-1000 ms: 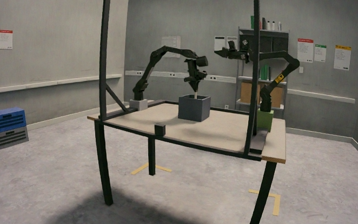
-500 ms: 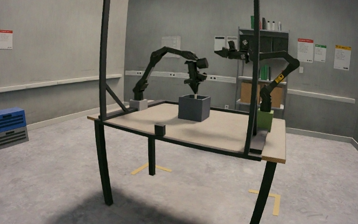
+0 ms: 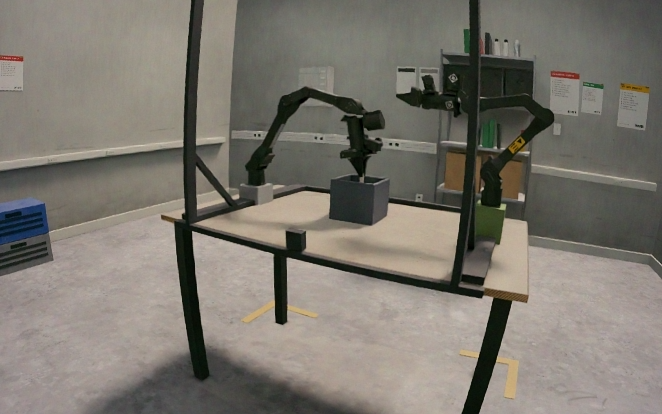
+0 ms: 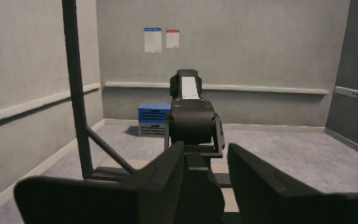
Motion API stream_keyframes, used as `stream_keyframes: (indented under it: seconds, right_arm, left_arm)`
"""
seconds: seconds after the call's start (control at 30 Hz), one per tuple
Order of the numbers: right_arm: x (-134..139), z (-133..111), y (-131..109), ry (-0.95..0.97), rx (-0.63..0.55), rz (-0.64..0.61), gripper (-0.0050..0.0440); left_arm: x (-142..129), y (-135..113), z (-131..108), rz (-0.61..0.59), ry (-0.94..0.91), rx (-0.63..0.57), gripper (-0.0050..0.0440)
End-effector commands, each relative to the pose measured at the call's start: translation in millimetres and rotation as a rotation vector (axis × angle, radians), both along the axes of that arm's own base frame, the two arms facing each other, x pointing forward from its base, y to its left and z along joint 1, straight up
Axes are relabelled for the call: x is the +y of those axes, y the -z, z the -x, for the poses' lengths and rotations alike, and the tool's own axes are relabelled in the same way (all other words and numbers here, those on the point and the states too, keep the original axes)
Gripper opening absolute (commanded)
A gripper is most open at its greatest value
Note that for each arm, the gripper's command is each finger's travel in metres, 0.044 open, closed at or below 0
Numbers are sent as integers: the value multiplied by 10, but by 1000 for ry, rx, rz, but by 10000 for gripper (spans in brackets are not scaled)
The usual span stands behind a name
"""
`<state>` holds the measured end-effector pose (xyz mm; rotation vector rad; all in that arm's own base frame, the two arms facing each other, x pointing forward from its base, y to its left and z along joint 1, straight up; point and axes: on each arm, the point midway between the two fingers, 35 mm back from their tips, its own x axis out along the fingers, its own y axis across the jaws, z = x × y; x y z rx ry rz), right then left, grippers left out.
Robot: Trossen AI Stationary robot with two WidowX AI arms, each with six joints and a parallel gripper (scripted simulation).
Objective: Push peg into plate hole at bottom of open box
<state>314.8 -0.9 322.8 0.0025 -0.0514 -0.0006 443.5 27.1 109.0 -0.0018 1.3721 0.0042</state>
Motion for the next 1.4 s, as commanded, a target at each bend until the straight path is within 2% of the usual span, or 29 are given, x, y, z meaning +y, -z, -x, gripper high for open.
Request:
stream_keyframes:
  seconds: [0.0, 0.43, 0.73, 1.0, 1.07, 1.2, 1.37]
  right_arm:
    - [1, 24, -86, -2, -23, 4, 126]
    - [1, 24, -86, -2, -23, 4, 126]
    - [1, 24, -86, -2, -23, 4, 126]
    - [1, 24, -86, -2, -23, 4, 126]
    - [1, 24, -86, -2, -23, 4, 126]
    - [1, 24, -86, -2, -23, 4, 126]
    - [1, 24, -86, -2, -23, 4, 126]
  left_arm:
    - [10, -143, 1, -2, 2, -42, -50]
    - [7, -108, -17, 0, 2, -51, -50]
    - [6, 46, -4, 2, 3, -34, -50]
    - [10, 16, -50, 0, 2, -42, -50]
    - [6, 117, 1, 2, 2, -15, -50]
    - [6, 26, 9, 0, 2, -42, -50]
    - [6, 168, 5, 3, 2, -9, -50]
